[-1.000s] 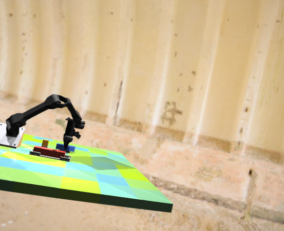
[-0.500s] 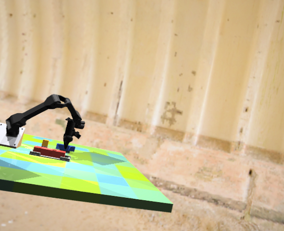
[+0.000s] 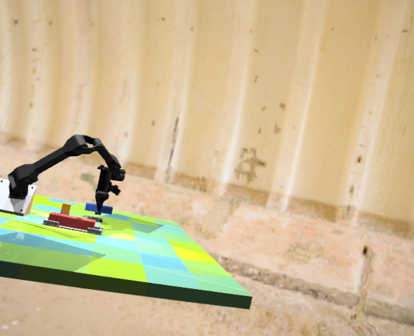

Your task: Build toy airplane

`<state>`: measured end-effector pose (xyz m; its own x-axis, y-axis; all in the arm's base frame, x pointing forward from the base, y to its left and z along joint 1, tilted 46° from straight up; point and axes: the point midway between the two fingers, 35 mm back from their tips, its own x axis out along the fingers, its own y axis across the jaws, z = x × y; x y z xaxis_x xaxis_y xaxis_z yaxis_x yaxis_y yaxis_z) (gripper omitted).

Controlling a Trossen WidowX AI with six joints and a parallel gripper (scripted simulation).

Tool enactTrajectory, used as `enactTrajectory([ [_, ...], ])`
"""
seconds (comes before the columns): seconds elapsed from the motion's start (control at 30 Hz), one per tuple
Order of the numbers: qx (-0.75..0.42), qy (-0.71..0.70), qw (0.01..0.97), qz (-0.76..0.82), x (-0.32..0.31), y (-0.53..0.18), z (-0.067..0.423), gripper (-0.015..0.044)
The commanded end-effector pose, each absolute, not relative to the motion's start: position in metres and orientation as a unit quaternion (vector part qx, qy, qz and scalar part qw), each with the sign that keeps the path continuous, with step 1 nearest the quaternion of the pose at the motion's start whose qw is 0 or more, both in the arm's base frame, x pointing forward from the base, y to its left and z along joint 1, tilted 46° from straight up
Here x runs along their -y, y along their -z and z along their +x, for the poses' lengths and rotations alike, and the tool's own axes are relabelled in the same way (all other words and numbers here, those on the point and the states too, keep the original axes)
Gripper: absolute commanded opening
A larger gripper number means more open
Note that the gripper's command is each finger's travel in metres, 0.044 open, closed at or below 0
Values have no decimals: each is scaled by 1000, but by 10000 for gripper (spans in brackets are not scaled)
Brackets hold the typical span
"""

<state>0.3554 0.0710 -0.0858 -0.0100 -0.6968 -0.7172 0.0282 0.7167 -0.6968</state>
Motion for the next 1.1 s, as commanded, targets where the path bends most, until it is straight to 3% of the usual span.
enactTrajectory([
  [0.0,-654,275,658,-250,-84,73,358,0],
  [1.07,-678,259,629,-277,-125,7,352,0],
])
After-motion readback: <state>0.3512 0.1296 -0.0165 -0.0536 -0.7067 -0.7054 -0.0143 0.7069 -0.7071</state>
